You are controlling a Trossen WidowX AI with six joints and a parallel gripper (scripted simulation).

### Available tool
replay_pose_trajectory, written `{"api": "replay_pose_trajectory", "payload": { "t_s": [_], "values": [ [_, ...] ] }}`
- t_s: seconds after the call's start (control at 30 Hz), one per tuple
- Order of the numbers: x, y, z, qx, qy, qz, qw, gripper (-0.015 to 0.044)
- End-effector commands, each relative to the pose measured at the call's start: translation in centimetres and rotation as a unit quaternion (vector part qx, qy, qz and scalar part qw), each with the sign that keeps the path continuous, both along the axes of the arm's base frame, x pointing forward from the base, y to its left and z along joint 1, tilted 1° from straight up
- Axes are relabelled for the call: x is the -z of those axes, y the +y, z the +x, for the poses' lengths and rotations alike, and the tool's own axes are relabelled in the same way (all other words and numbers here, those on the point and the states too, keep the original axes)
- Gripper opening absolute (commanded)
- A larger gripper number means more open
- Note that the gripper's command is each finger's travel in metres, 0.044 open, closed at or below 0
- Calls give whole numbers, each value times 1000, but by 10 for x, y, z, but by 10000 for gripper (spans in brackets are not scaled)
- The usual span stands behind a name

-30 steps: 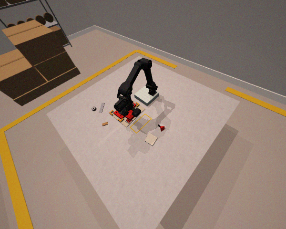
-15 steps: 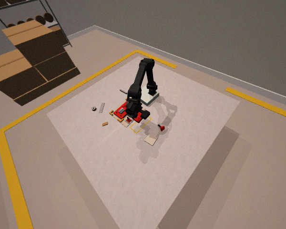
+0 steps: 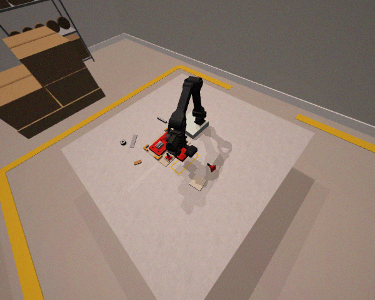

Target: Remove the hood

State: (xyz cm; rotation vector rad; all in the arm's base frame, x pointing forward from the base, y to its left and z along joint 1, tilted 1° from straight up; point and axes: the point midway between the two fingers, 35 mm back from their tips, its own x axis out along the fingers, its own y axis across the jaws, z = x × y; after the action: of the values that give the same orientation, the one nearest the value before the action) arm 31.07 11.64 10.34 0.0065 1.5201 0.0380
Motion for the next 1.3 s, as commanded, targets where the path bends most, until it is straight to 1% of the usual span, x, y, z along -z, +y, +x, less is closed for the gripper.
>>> {"api": "replay_pose_trajectory", "payload": {
  "t_s": [0.0, 1.27],
  "values": [
    [6, 0, -1, 3, 2, -2, 1000, 0],
    [40, 1, 2, 3, 2, -2, 1000, 0]
  ]
}}
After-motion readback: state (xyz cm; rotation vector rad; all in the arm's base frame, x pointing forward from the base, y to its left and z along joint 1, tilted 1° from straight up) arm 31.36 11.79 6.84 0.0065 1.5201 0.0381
